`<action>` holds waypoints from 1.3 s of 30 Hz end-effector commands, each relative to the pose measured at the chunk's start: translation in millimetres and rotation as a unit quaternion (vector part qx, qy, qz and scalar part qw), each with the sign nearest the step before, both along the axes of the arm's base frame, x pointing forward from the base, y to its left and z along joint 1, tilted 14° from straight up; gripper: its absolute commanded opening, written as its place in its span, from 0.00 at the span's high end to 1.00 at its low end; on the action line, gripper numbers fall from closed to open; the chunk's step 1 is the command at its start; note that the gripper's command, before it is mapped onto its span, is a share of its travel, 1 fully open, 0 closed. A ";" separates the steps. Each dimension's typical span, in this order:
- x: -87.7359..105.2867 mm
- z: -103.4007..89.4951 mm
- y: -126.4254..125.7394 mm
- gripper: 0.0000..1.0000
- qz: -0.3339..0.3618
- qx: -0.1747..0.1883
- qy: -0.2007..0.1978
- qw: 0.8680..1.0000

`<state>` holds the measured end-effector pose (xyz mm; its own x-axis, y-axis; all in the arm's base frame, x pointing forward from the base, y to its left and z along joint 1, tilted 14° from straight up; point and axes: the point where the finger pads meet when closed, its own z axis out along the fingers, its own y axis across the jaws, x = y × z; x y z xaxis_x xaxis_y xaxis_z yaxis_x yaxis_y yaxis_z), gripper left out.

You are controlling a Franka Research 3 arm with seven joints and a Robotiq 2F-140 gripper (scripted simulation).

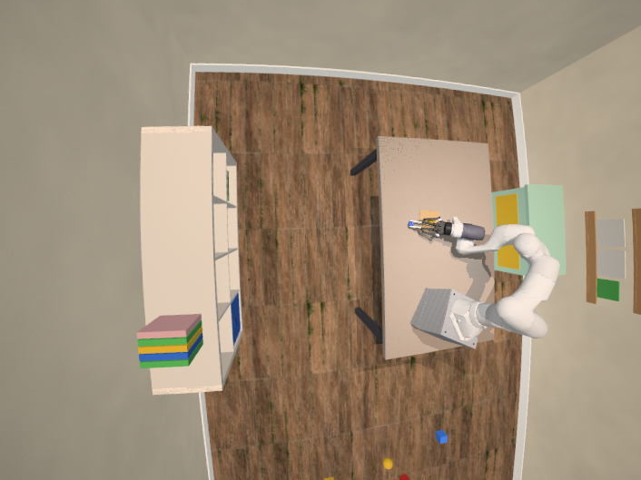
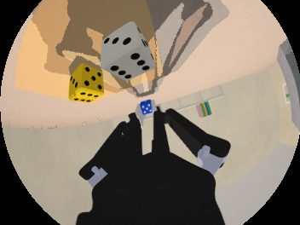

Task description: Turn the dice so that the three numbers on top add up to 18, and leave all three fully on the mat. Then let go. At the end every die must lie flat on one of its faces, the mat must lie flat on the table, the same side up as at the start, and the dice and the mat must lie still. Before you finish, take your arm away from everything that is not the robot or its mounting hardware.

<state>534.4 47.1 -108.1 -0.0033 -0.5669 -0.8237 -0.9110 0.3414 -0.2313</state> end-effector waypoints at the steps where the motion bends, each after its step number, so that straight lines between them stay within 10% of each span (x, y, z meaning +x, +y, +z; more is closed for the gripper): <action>1: -1.2 -1.4 0.8 0.87 0.001 0.002 0.002 1.000; 39: 0.7 -11.1 -0.7 0.87 0.001 0.002 0.002 1.000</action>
